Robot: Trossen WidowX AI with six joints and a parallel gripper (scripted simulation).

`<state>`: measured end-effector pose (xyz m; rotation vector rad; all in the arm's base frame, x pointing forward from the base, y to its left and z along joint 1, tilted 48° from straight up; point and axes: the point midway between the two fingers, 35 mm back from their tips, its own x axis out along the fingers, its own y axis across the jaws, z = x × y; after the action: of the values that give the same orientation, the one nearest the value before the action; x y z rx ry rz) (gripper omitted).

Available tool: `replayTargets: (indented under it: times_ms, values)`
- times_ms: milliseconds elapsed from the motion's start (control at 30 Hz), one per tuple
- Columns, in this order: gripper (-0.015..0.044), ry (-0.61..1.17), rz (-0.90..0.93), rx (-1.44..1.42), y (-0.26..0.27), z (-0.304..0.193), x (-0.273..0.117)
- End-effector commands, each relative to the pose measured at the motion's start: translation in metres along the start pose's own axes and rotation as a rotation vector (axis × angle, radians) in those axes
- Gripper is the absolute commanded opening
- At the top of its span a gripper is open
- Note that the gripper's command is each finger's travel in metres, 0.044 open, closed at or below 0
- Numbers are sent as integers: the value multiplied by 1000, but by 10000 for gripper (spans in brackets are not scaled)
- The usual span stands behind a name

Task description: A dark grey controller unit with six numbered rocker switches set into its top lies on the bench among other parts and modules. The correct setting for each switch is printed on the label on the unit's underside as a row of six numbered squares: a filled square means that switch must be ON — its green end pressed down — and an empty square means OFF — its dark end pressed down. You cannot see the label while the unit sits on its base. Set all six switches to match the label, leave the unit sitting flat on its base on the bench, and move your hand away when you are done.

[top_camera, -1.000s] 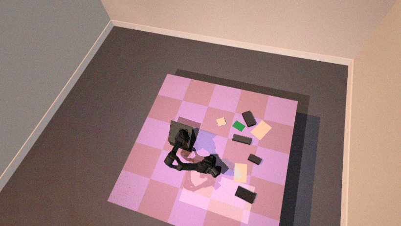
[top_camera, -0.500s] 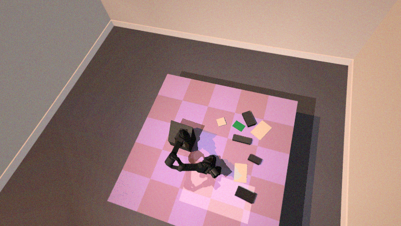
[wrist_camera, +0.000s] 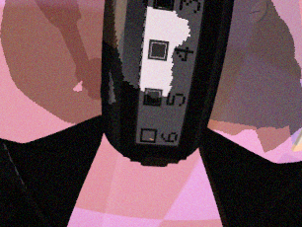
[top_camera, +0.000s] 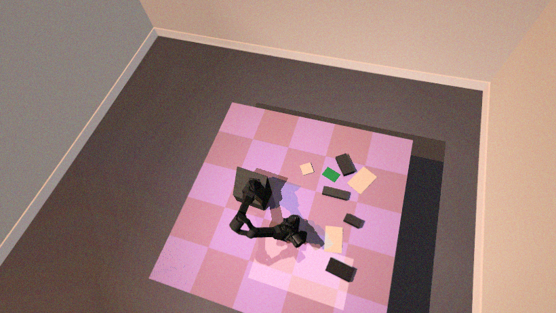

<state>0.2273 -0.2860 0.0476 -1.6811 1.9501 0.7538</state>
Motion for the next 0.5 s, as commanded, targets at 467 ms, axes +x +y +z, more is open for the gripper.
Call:
replayTargets:
  times_ms: [467]
  values:
    - [440,-1,1,-1,0,1,3]
